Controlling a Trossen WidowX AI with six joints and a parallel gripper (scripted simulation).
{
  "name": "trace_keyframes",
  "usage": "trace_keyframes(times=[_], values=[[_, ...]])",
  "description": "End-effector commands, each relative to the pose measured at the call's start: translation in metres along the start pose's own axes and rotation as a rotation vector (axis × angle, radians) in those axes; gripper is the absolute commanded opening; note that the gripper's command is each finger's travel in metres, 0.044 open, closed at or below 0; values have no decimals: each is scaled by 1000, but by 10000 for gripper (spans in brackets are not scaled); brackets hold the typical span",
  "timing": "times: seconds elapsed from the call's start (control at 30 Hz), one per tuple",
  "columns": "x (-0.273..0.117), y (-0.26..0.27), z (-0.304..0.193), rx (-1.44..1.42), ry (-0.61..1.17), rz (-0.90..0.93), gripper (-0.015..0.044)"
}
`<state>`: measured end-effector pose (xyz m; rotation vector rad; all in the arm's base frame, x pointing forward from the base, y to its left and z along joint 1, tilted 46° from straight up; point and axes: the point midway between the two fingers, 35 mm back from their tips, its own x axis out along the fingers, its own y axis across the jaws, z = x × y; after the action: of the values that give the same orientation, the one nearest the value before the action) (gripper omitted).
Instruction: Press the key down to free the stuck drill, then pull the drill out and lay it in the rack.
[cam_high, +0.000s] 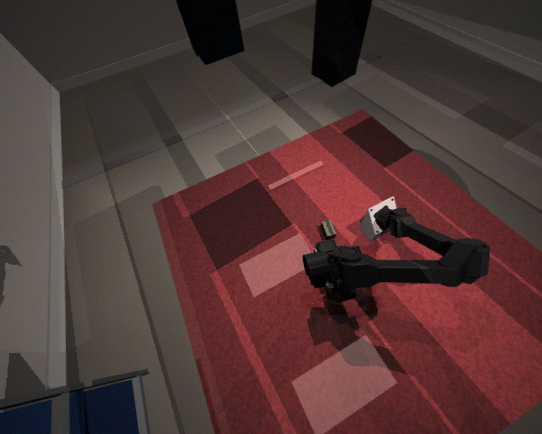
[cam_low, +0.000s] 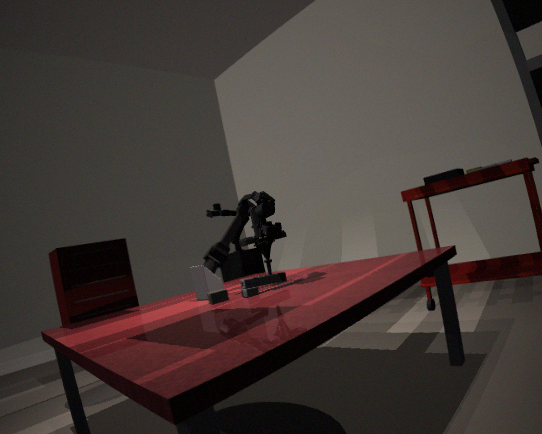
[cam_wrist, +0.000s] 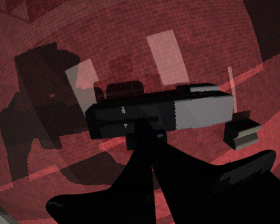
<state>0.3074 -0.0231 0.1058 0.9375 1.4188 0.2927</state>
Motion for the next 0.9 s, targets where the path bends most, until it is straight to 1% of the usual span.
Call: trace_keyframes(times=[0.0,0.87], values=[[12,2,-7,2,36,3,0],[22,2,-9,2,36,4,0]])
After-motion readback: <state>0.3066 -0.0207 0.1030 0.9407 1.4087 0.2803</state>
